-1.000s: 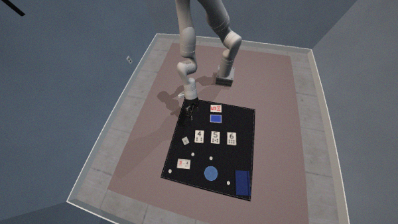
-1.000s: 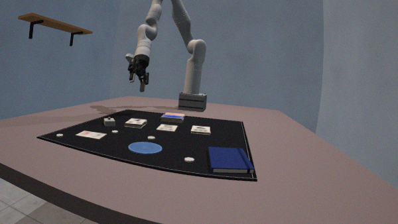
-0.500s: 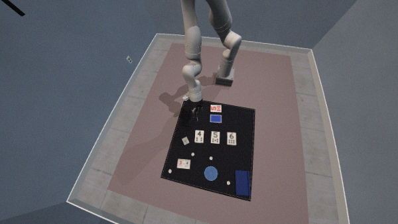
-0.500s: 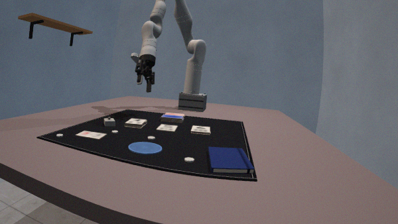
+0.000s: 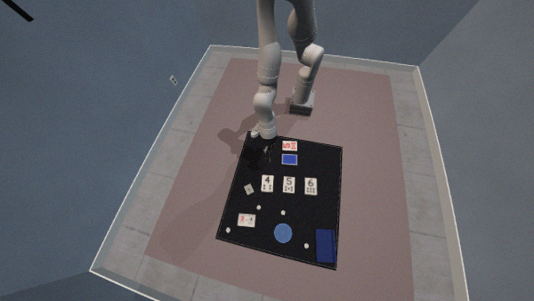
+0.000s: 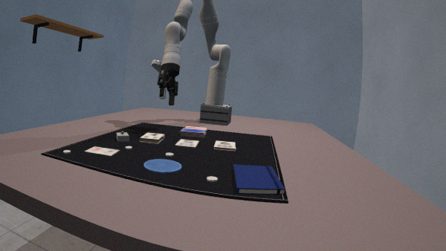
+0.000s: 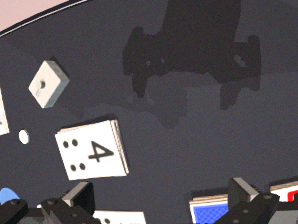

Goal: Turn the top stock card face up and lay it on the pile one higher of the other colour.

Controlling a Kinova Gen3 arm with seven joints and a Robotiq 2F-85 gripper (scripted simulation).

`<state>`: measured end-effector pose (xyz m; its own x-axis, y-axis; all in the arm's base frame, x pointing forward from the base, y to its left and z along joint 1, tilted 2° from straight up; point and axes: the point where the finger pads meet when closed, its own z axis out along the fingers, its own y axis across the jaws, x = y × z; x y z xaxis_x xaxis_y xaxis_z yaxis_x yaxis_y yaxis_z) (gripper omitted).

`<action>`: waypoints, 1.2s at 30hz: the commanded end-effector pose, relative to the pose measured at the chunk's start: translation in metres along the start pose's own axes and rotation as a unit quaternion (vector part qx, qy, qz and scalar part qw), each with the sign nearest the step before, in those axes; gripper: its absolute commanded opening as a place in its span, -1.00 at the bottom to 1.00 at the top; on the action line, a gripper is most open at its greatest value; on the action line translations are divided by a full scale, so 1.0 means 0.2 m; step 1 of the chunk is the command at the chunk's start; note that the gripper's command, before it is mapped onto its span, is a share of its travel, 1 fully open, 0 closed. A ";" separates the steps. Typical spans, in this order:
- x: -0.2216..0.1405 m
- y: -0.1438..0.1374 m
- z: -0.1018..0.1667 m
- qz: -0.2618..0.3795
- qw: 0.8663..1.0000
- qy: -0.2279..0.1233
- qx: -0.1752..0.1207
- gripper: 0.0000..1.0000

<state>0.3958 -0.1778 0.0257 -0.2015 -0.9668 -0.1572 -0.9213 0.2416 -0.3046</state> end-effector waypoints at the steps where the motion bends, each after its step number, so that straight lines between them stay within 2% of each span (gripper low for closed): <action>1: -0.10 0.00 0.02 -0.013 1.000 -0.005 -0.020 1.00; 5: -0.14 0.03 0.03 -0.022 0.999 0.003 -0.038 1.00; 8: -0.14 0.03 0.03 -0.022 0.999 0.003 -0.038 1.00; 23: -0.36 0.15 0.10 -0.064 0.990 0.029 -0.118 1.00; 36: -0.47 0.20 0.13 -0.086 0.983 0.041 -0.155 1.00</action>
<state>0.3842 -0.0865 0.0064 -0.0669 -0.9965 -0.0503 -0.9970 0.0688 -0.0364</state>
